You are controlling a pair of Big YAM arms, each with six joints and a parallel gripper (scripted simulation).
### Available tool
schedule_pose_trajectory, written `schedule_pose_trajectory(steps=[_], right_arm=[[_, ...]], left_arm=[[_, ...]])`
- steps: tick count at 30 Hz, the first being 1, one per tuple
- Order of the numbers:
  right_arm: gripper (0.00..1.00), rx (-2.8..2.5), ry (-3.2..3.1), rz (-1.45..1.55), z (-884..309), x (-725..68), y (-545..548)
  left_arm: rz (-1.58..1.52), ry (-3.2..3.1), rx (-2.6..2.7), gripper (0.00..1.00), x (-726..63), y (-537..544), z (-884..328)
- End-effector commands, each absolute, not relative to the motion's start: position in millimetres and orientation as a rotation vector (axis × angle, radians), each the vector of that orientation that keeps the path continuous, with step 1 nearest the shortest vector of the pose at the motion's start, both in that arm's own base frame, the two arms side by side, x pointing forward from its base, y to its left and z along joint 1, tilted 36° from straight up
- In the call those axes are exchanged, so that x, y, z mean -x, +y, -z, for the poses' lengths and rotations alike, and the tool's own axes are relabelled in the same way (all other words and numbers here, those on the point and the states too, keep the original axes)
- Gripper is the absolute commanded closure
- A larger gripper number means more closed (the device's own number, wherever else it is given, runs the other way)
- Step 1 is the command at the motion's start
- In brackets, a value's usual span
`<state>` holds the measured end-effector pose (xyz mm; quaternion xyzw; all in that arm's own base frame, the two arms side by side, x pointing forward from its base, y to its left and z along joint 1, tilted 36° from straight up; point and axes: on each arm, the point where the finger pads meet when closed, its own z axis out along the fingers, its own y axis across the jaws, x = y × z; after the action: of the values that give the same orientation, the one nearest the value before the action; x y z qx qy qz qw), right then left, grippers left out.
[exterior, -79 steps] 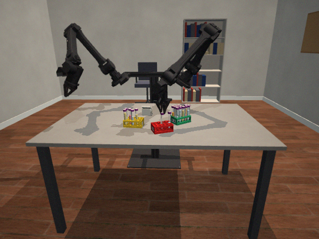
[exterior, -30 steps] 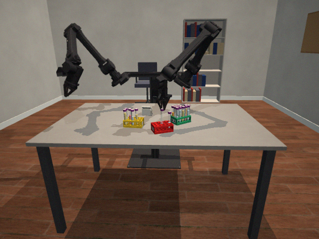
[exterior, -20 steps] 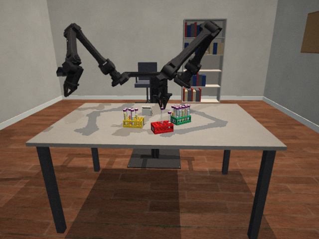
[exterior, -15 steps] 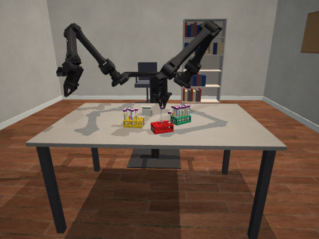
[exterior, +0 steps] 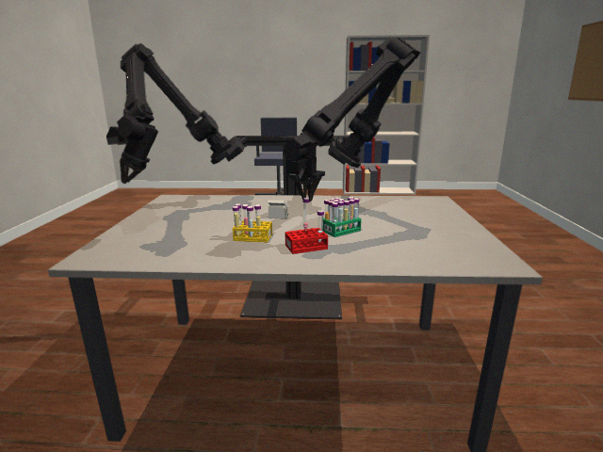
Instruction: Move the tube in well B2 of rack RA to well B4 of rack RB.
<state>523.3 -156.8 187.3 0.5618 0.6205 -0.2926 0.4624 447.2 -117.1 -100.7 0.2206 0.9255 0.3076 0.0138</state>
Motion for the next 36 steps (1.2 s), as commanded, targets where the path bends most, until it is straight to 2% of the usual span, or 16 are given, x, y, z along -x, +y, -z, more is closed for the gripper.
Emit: schedule_pose_trajectory(steps=[1,15,26,36], right_arm=[[0.7,-1.383,1.505,0.695,-199.1,-530.4,-155.0],[0.7,-1.383,1.505,0.695,-199.1,-530.4,-155.0],[0.7,-1.383,1.505,0.695,-199.1,-530.4,-155.0],[0.7,-1.383,1.505,0.695,-199.1,-530.4,-155.0]], left_arm=[[-0.921,2.841,-0.658,1.0,-462.6,-139.5,77.9],[-0.941,2.862,-0.678,1.0,-445.0,-138.0,75.2],[-0.917,2.839,-0.656,1.0,-460.5,-151.0,59.8],[-0.958,2.879,-0.685,1.0,-438.1,-136.2,89.6]])
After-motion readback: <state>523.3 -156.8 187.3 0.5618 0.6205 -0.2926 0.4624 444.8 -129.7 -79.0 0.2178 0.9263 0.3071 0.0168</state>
